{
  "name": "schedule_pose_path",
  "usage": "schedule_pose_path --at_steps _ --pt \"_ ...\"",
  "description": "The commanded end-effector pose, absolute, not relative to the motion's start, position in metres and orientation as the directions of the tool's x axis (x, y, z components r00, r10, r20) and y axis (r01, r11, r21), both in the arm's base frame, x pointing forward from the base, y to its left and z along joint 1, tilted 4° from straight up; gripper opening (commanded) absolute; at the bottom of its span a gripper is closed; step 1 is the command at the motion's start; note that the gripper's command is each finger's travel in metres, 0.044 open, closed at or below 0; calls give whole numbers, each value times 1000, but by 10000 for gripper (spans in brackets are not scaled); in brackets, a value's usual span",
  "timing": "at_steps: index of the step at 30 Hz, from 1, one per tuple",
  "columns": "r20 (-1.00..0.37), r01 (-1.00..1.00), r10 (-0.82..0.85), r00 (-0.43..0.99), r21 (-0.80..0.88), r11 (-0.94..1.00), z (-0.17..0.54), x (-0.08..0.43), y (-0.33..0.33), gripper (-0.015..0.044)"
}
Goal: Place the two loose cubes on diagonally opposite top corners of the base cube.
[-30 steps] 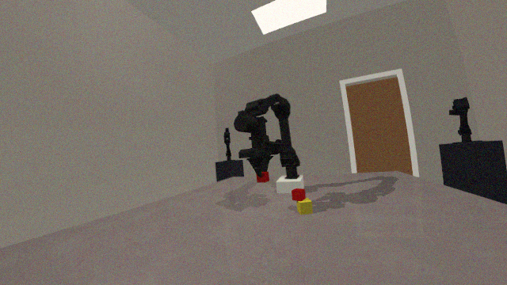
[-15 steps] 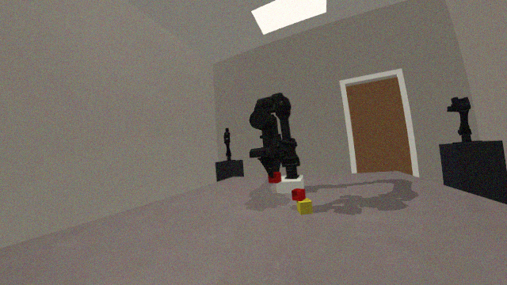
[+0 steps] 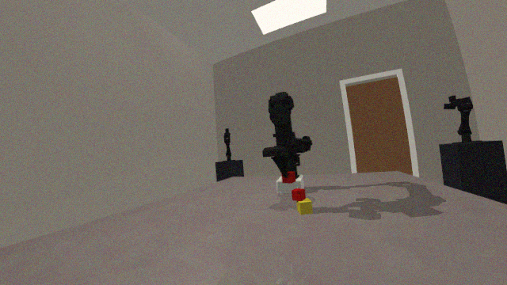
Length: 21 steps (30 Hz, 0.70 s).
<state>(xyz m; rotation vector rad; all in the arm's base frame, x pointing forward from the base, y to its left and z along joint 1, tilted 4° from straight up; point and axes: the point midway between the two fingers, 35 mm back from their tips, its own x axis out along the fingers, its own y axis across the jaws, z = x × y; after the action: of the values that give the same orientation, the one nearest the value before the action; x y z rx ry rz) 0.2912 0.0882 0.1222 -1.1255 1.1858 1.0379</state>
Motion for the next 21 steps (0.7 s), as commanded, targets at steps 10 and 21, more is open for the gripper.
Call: schedule_pose_path --at_steps 10,21 --pt "-995 -973 15 98 -92 212 119 280 129 105" --pt "-995 -967 17 98 -91 238 112 274 146 105"
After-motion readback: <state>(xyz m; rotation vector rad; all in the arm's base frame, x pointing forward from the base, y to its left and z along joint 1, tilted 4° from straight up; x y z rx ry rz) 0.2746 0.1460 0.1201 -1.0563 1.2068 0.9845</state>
